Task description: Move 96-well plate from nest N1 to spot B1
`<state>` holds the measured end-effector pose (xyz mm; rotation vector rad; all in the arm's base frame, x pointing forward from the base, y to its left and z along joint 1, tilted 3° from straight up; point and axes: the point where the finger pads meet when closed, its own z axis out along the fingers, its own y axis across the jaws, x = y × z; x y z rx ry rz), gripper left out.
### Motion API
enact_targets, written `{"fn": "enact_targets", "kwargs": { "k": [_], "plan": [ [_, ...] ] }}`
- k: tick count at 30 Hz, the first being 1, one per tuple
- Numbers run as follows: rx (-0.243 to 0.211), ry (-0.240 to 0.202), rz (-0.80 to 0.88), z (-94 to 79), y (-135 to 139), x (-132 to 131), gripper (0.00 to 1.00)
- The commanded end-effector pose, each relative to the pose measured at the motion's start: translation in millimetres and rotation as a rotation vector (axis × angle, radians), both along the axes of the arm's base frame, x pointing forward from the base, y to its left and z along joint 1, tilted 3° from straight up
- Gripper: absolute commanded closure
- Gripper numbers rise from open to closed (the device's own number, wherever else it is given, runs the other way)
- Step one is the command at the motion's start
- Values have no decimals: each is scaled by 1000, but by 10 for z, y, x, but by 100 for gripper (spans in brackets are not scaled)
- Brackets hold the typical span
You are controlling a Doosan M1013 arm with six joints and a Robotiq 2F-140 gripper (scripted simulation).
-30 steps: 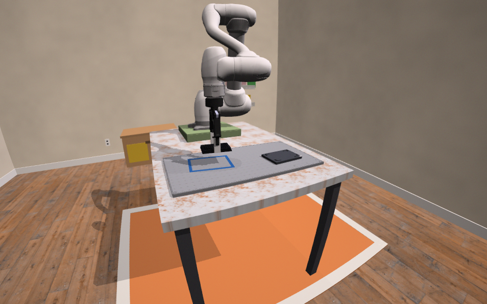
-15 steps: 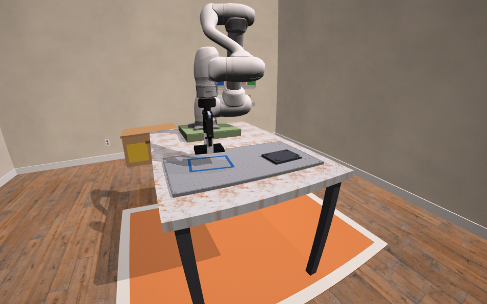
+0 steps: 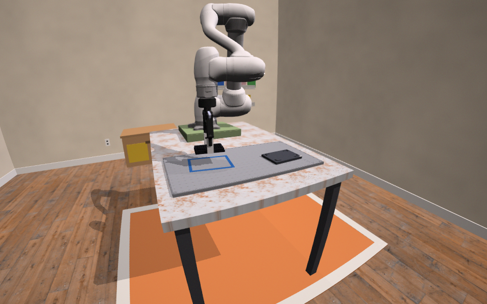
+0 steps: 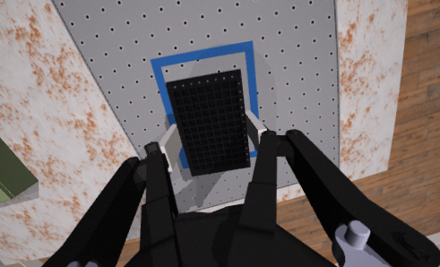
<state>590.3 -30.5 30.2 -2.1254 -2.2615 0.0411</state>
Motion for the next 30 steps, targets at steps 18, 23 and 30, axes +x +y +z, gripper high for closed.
{"fn": "enact_targets", "kwargs": {
  "k": [18,23,30],
  "plan": [
    [0,0,0,-49,5,-2,100],
    [0,0,0,-132,6,-6,100],
    [0,0,0,-249,7,-11,100]
  ]
}}
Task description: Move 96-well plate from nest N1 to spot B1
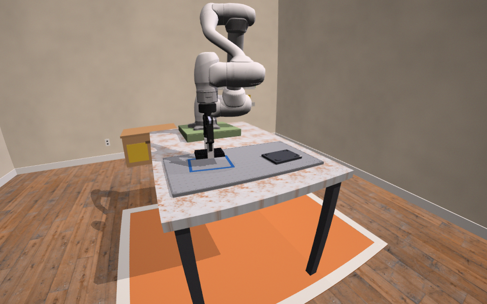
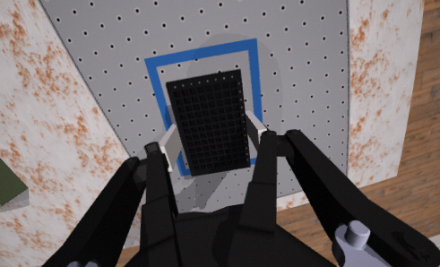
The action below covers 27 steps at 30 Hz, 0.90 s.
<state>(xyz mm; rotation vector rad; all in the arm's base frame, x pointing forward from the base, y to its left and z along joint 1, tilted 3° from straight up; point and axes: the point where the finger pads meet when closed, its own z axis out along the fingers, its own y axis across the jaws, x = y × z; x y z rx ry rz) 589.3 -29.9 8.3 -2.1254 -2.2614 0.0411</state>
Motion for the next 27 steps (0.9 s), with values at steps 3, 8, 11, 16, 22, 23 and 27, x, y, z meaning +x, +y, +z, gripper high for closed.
{"fn": "enact_targets", "kwargs": {
  "k": [3,8,11,16,22,23,27],
  "plan": [
    [0,0,0,-46,1,-2,100],
    [0,0,0,-129,2,-5,100],
    [0,0,0,-179,2,-8,100],
    [0,0,0,-262,3,-11,100],
    [0,0,0,-289,3,-13,100],
    [0,0,0,-289,3,-13,100],
    [0,0,0,-289,3,-13,100]
  ]
}}
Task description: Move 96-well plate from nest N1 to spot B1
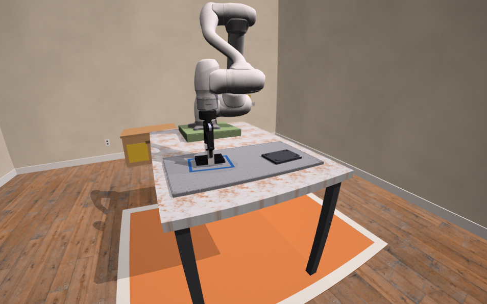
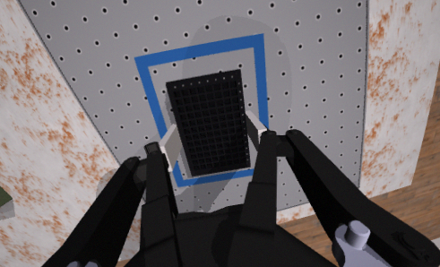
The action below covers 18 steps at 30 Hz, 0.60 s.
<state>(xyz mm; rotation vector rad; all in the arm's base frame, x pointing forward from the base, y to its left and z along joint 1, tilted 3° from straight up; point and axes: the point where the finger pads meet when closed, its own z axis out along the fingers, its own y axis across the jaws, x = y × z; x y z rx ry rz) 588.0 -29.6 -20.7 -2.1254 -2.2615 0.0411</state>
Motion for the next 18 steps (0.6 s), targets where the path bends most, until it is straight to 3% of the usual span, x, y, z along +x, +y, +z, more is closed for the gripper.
{"fn": "enact_targets", "kwargs": {
  "k": [1,18],
  "plan": [
    [0,0,0,1,1,0,100],
    [0,0,0,-14,1,-1,100]
  ]
}}
